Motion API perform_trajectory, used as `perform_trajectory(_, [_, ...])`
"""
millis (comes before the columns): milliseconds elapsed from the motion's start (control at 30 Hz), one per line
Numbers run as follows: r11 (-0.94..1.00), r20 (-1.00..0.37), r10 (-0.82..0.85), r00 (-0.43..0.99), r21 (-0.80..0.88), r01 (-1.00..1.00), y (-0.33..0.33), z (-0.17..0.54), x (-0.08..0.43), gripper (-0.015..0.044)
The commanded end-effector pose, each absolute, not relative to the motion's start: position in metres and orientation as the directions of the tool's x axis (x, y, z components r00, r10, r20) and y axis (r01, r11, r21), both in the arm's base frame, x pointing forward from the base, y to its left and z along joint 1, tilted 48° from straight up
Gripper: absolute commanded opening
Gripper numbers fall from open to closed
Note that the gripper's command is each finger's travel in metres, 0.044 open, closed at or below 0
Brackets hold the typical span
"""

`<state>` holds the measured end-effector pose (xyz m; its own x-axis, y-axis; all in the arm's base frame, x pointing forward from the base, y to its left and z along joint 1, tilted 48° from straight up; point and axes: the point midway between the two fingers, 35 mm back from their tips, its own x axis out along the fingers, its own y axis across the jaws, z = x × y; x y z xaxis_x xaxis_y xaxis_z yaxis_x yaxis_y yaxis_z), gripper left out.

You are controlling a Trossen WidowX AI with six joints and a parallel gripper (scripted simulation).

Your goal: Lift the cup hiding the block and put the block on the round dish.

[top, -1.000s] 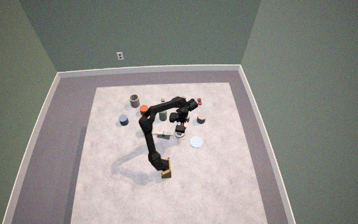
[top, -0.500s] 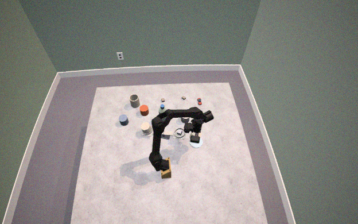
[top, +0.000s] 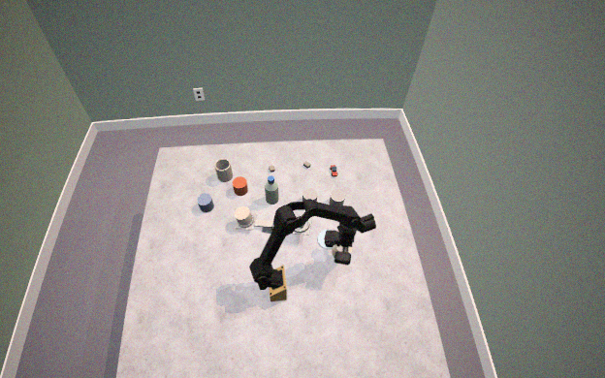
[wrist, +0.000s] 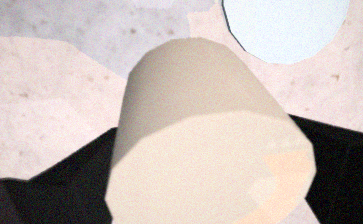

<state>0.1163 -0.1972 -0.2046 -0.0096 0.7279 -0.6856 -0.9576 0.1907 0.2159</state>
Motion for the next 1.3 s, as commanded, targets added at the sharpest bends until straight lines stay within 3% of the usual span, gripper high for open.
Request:
perform_trajectory(0, [0.185, -0.693, 0.721, -0.011, 0.208, -0.961, -0.197, -0.21, 0.113, 0.0])
perform_trajectory(867, [0.185, -0.692, 0.722, -0.01, 0.207, -0.961, -0.156, -0.249, 0.113, 0.0])
perform_trajectory(1267, [0.181, -0.693, 0.72, -0.014, 0.207, -0.962, -0.161, -0.245, 0.112, 0.0315])
